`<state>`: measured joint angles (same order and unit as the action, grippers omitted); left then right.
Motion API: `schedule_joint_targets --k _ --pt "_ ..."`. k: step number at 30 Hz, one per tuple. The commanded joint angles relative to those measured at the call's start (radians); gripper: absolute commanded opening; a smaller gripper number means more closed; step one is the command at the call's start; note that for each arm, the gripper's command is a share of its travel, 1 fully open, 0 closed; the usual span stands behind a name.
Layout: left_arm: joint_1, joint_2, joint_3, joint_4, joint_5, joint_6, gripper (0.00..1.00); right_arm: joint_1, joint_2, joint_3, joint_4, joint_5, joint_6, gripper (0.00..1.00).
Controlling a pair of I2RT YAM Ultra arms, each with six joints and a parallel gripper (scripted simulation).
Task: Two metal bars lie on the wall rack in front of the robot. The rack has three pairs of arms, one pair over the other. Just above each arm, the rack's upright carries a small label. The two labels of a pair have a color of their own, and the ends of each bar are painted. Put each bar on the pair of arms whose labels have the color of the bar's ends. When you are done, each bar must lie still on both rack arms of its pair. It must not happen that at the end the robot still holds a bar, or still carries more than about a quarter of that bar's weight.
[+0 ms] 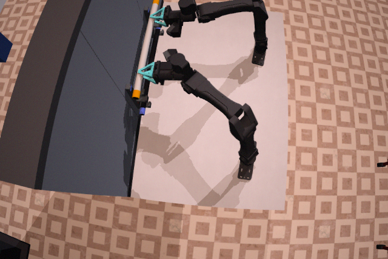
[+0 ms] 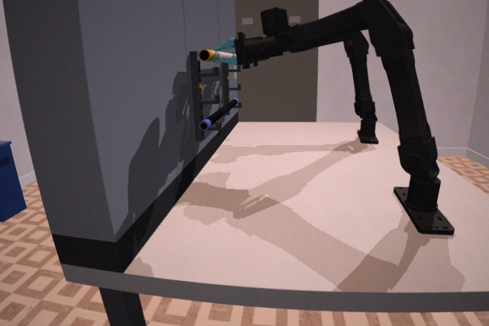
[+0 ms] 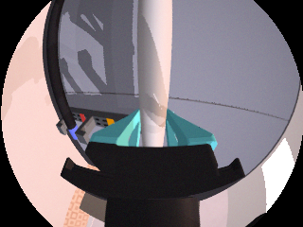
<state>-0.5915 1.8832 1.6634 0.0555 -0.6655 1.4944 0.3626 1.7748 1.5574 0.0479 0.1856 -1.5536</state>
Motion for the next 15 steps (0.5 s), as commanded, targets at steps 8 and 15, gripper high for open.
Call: schedule_joint_targets --k 8,15 --pt "-0.023 -0.082 -0.035 0.109 -0.034 0.058 0.00 0.008 -0.090 -0.026 0.093 0.014 -0.029 0.00" --pt "-0.033 -0.101 -0.062 0.117 -0.043 0.058 0.00 0.012 -0.113 -0.050 0.094 0.017 -0.029 0.00"
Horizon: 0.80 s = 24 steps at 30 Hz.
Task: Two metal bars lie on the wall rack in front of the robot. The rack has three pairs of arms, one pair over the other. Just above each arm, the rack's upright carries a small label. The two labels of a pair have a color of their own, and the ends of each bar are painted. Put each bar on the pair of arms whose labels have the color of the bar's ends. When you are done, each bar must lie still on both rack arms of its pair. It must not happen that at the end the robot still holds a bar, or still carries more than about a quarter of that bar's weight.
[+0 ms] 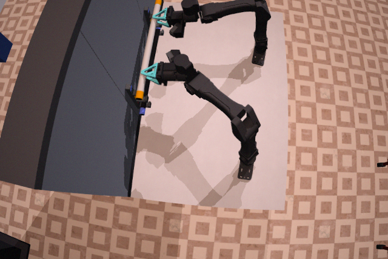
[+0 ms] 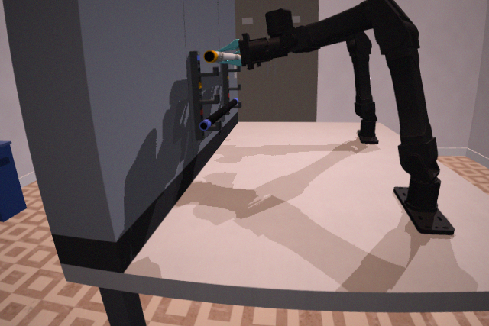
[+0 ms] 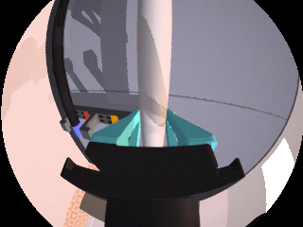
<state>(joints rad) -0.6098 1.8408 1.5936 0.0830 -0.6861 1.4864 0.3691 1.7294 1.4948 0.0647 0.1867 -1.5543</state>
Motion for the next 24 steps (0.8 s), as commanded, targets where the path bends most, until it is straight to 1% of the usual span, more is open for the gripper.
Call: schedule_joint_targets --k 1,24 --pt "-0.016 -0.062 0.004 0.091 -0.024 0.066 0.00 0.006 -0.071 0.009 0.078 0.016 -0.028 0.00" --pt "-0.048 -0.117 -0.086 0.126 -0.057 0.065 0.00 0.017 -0.139 -0.080 0.097 0.024 -0.027 0.00"
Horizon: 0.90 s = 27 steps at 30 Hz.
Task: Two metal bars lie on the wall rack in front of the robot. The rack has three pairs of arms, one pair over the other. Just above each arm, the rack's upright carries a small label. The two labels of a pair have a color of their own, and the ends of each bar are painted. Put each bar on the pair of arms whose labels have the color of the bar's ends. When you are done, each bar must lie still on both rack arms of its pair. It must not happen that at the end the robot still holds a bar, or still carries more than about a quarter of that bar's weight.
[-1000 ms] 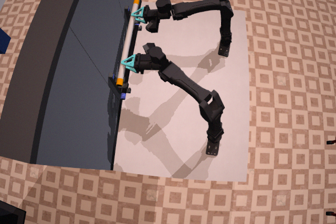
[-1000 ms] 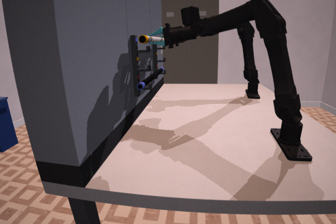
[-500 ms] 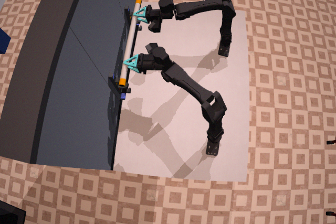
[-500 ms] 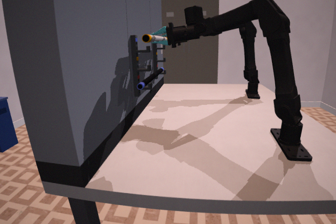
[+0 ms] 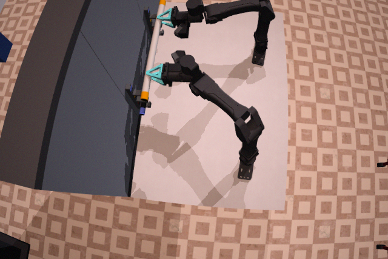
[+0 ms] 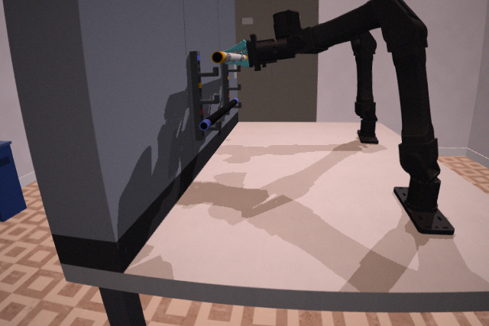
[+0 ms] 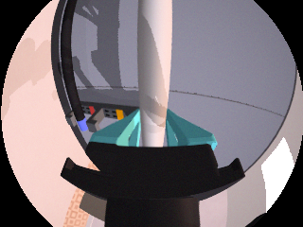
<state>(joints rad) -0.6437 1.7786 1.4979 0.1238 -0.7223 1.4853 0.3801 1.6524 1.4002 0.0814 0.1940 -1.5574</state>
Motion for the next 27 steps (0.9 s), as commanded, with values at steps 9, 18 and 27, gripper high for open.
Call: schedule_joint_targets --k 9,18,27 --pt "-0.014 -0.055 -0.035 0.129 -0.023 0.068 0.00 0.006 -0.063 -0.027 0.117 0.014 -0.024 0.00" --pt "-0.014 -0.054 -0.072 0.166 -0.024 0.067 0.00 0.006 -0.065 -0.066 0.154 0.014 -0.024 0.00" --pt "-0.012 -0.051 -0.111 0.211 -0.025 0.067 0.00 0.008 -0.058 -0.103 0.201 0.012 -0.024 0.00"
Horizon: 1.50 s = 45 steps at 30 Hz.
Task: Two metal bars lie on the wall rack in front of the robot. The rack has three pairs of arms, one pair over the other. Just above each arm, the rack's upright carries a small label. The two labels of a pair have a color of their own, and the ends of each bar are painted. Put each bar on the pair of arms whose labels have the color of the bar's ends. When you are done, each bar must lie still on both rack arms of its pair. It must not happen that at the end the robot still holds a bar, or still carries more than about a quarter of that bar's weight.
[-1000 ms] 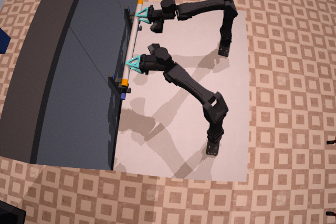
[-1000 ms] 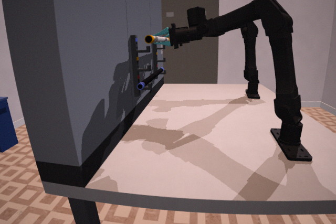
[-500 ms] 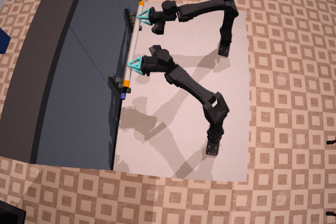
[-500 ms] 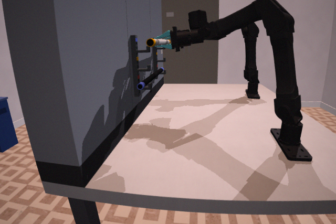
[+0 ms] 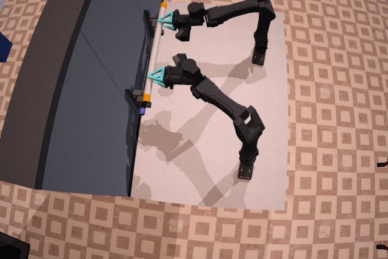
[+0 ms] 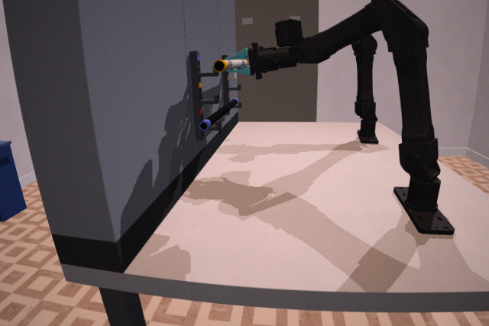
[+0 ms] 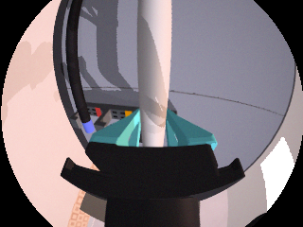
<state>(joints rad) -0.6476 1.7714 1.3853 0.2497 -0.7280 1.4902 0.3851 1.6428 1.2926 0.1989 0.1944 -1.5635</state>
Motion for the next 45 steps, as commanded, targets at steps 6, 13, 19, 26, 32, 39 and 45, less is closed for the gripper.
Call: schedule_joint_targets --k 6,13,19,26,32,39,45 --pt "-0.008 -0.039 -0.023 0.116 -0.019 0.063 0.00 0.002 -0.046 -0.020 0.112 0.010 -0.019 0.00" --pt "-0.008 -0.037 -0.045 0.166 -0.020 0.066 0.00 0.003 -0.047 -0.037 0.155 0.010 -0.033 0.00" --pt "-0.008 -0.030 -0.072 0.202 -0.019 0.067 0.00 0.002 -0.041 -0.065 0.190 0.008 -0.033 0.00" --pt "-0.006 -0.028 -0.095 0.252 -0.022 0.078 0.00 0.005 -0.041 -0.085 0.232 0.010 -0.046 0.00" --pt "-0.006 -0.017 -0.122 0.290 -0.021 0.078 0.00 0.004 -0.033 -0.114 0.268 0.009 -0.046 0.00" --pt "-0.005 -0.002 -0.152 0.335 -0.020 0.079 0.00 0.003 -0.022 -0.147 0.313 0.007 -0.046 0.00" --pt "-0.006 0.002 -0.163 0.352 -0.022 0.087 0.00 0.004 -0.017 -0.160 0.323 0.008 -0.041 0.00"
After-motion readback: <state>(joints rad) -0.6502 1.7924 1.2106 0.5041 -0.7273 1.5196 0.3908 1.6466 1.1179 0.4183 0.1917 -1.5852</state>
